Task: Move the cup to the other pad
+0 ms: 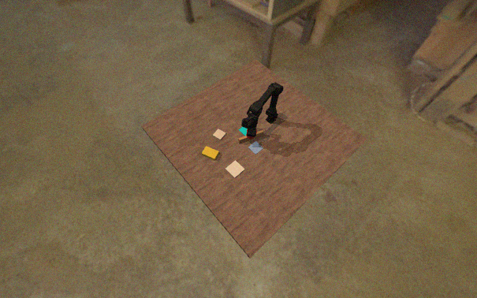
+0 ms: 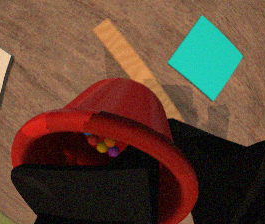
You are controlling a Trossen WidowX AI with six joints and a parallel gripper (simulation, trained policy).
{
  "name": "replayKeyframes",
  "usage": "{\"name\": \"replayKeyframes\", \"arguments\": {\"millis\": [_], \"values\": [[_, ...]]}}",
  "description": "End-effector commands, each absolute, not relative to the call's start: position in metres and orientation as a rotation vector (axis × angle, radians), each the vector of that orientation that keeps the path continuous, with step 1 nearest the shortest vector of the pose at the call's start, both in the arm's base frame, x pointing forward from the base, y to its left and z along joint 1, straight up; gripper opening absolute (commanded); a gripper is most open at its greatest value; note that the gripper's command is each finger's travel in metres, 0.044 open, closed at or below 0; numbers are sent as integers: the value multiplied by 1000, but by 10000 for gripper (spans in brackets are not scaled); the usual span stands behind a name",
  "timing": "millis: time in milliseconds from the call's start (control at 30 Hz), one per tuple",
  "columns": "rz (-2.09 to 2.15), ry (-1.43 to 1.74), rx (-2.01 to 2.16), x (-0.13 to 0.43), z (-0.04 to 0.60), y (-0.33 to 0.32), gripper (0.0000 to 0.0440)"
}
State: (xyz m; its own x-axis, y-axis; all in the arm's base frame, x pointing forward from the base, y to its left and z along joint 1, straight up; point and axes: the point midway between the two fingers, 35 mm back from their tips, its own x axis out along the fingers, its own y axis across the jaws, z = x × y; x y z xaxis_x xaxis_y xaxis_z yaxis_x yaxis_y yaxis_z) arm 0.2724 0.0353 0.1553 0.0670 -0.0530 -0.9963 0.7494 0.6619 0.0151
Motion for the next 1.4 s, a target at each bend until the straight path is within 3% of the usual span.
{"name": "replayKeyframes", "arguments": {"millis": [0,1367], "values": [[-675,1344,663,276,162,26,0],[-840,1198,819,255,112,-56,0]]}}
